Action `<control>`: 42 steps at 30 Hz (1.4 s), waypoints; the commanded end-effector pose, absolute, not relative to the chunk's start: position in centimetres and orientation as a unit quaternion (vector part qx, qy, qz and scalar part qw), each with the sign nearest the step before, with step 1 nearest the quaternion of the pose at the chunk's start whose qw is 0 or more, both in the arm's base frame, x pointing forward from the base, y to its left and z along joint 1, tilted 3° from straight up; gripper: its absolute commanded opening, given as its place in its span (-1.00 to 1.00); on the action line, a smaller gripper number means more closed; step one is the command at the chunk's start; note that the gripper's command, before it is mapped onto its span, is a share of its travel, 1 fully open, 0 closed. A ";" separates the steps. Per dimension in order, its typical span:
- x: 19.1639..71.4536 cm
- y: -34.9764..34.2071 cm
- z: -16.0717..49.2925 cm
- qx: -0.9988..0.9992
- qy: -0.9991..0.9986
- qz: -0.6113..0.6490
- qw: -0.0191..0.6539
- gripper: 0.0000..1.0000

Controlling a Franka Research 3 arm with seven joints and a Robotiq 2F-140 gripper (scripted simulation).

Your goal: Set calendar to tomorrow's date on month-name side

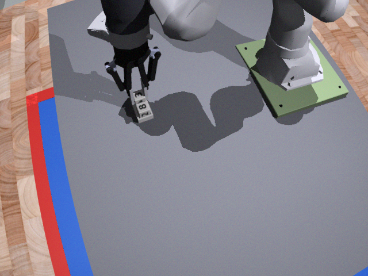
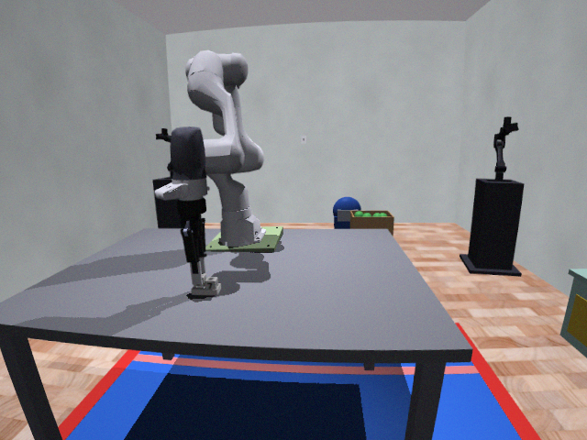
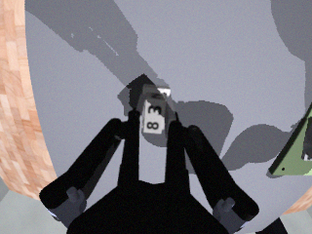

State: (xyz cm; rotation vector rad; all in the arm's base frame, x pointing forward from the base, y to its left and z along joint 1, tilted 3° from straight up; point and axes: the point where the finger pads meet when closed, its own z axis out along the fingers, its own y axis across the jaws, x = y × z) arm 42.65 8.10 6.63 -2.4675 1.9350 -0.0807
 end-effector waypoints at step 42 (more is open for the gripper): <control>42.7 7.9 5.6 -0.784 0.621 -0.025 0.003 -0.68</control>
